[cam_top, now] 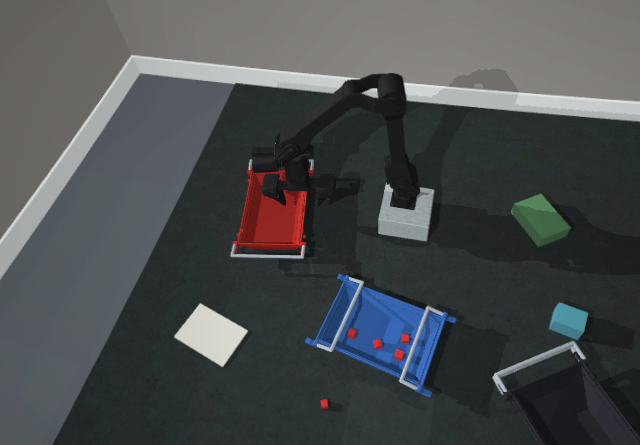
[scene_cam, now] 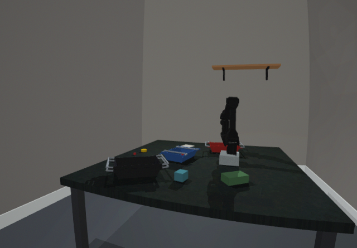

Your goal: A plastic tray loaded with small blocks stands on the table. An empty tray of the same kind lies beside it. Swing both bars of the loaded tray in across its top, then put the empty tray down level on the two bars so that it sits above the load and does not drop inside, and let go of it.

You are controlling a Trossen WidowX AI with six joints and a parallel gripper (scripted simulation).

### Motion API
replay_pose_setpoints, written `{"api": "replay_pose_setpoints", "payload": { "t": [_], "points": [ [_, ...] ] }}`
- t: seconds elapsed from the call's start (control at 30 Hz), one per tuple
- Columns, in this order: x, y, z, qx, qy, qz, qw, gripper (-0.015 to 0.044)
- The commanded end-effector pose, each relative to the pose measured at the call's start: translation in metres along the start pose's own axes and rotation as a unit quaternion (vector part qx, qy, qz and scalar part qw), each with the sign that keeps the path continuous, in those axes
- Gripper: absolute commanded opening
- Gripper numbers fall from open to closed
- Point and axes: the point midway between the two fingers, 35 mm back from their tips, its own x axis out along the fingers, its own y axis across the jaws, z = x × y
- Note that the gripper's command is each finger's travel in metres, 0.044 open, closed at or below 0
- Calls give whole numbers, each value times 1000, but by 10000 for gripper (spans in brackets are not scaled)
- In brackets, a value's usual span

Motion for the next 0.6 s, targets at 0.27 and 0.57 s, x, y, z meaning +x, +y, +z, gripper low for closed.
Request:
{"api": "replay_pose_setpoints", "payload": {
  "t": [0.27,0.57],
  "points": [
    [57,-7,2,3,-4,-6,1000,440],
    [57,-7,2,3,-4,-6,1000,396]
  ]
}}
